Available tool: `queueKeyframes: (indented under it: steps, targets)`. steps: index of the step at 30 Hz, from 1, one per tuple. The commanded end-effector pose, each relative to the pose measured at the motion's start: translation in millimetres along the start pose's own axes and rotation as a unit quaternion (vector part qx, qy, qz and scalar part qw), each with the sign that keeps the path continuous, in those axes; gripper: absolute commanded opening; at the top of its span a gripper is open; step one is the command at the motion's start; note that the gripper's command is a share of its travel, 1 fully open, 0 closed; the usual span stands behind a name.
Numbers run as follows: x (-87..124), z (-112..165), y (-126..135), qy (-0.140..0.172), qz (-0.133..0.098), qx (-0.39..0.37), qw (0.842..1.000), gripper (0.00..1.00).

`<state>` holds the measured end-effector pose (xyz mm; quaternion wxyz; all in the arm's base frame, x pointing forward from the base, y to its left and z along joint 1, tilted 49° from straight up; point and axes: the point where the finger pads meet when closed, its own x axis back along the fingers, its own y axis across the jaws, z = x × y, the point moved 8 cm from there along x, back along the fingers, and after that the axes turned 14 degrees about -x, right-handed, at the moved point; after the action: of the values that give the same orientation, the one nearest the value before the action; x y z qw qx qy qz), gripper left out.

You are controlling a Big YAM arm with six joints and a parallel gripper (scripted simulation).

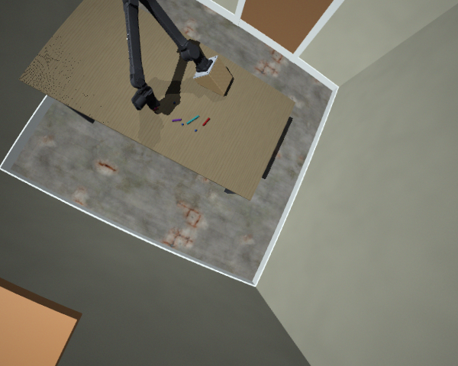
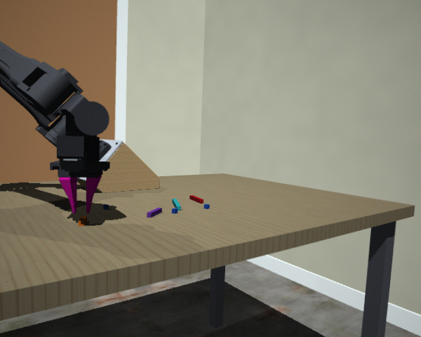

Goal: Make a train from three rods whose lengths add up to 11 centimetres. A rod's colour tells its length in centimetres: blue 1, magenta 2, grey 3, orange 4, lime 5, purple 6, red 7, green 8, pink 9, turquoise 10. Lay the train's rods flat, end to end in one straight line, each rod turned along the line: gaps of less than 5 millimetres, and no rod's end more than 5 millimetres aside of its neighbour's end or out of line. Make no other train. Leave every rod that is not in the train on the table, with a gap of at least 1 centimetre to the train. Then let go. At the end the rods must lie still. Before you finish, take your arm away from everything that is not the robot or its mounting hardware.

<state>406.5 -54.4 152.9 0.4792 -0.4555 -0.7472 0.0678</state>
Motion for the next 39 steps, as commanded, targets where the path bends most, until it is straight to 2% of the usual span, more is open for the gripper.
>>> queueKeyframes:
  steps: [1,32,39]
  targets:
    - [-5.8,-0.5,3.7,0.002,0.0,0.003,1.0,0.23]
    - [-6.0,2.7,4.1,0.003,0.0,0.004,1.0,0.23]
    - [3.4,7.5,12.2,-0.007,-0.008,0.002,1.0,0.23]
